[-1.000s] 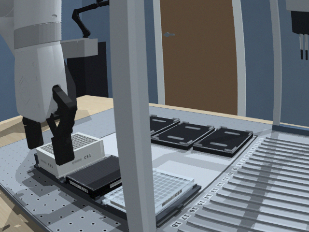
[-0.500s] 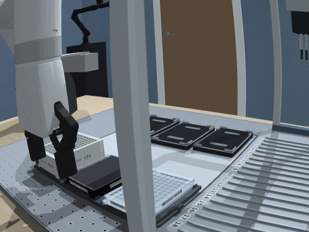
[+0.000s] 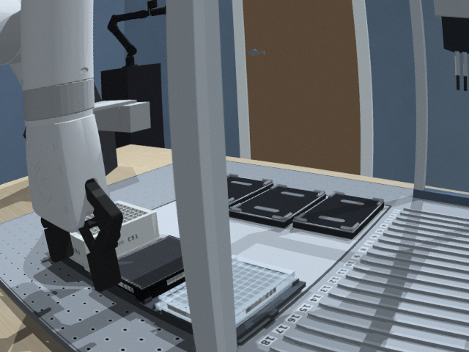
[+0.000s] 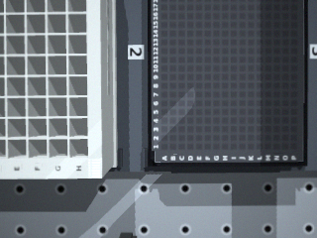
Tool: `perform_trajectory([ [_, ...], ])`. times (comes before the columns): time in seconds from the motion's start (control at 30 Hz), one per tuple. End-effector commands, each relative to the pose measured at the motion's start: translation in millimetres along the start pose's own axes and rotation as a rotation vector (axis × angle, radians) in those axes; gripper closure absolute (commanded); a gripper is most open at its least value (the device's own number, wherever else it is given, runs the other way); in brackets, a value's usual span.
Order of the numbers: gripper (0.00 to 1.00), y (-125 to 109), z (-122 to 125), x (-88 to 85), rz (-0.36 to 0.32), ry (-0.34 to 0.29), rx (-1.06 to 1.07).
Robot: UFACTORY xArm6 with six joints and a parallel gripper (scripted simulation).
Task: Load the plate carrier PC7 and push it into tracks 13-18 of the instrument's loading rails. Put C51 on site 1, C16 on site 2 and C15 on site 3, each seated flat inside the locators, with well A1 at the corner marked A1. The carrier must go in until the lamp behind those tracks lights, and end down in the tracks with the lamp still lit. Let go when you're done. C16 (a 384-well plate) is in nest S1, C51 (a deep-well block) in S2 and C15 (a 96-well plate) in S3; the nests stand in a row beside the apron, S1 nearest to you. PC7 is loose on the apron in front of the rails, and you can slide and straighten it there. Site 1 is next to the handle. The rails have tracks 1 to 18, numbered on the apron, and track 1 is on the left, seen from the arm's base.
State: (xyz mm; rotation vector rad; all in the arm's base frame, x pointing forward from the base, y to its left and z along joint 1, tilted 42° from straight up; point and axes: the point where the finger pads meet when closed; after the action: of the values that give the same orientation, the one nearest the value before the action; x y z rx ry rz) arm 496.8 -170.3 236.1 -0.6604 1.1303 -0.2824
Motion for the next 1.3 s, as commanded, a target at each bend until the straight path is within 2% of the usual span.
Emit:
perform_trajectory([
  [0.0, 0.00, -1, 1, 6.2, -0.002, -0.003, 0.001],
  [0.37, 0.00, -1, 1, 21.1, -0.002, -0.003, 0.001],
  [0.73, 0.00, -1, 1, 21.1, -0.002, -0.003, 0.001],
  [1.27, 0.00, -1, 1, 31.1, -0.002, -0.003, 0.001],
])
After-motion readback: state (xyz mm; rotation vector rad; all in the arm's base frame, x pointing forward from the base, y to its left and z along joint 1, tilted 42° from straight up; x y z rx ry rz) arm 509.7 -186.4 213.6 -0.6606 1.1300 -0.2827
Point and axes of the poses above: the point where the finger pads meet when closed, its own x axis out along the fingers, its own z axis across the jaws, y = z × x, and after that the axes turned 9 degrees about -x, right-handed
